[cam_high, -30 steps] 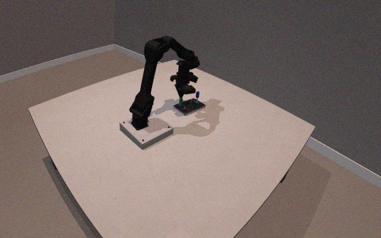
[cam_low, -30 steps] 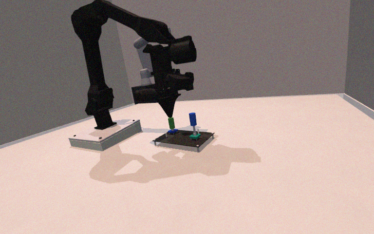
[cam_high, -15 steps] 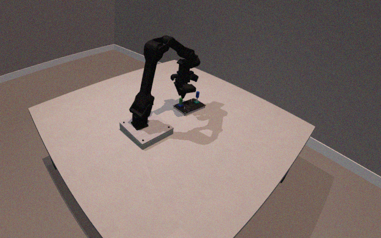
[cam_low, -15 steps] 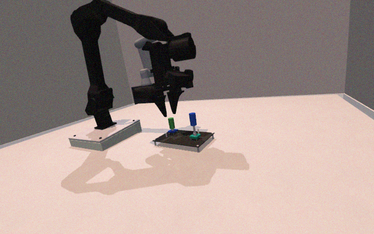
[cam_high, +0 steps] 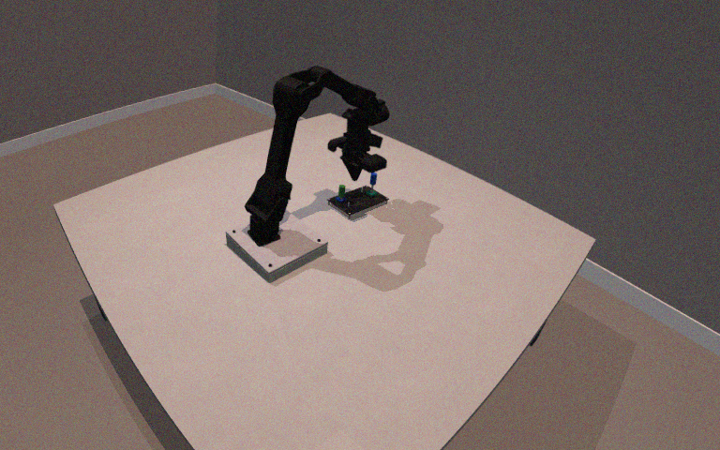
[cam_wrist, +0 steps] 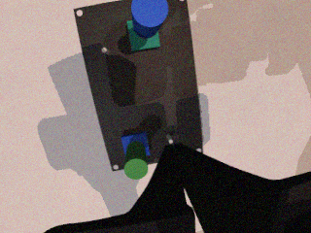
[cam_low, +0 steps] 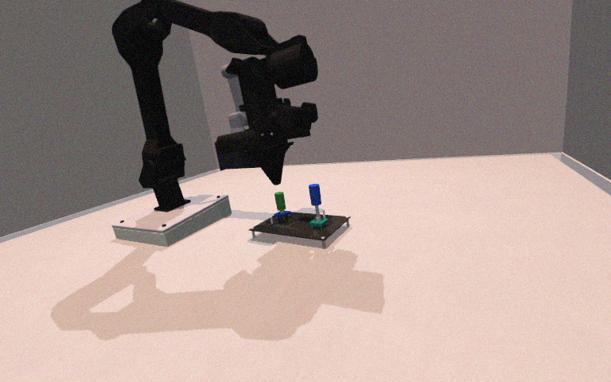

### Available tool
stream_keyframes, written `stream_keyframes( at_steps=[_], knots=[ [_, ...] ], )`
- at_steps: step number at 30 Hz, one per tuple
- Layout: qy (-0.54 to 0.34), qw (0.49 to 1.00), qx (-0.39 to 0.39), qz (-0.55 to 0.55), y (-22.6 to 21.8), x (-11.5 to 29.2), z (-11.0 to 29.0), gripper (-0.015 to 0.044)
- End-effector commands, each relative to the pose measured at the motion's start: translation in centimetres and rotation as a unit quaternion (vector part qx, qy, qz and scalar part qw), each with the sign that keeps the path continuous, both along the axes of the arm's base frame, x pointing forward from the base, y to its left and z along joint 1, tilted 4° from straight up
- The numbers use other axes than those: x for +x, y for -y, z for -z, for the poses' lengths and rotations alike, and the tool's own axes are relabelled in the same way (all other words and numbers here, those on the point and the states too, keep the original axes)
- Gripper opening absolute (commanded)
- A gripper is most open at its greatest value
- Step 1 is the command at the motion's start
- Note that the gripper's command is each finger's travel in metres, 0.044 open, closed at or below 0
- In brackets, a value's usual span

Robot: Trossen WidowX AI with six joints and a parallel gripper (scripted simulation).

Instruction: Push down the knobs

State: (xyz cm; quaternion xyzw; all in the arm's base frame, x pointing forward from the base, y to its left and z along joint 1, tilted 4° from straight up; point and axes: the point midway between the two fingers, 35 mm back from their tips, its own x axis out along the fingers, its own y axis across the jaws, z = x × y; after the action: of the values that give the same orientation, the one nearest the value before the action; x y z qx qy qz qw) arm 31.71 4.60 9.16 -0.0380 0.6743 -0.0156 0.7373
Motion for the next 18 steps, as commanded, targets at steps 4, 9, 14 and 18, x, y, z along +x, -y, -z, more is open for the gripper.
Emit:
stream_keyframes(
  at_steps=[4,9,14,18],
  knots=[
    [-0.01,0.993,-0.012,-0.118,0.0,0.8,-0.5,0.0],
    [-0.018,0.979,-0.019,-0.203,-0.1,1.3,-0.9,0.0],
    [-0.026,0.958,-0.025,-0.286,-0.1,1.9,-1.2,0.0],
    [-0.031,0.935,-0.03,-0.351,-0.2,2.2,-1.5,0.0]
  ],
)
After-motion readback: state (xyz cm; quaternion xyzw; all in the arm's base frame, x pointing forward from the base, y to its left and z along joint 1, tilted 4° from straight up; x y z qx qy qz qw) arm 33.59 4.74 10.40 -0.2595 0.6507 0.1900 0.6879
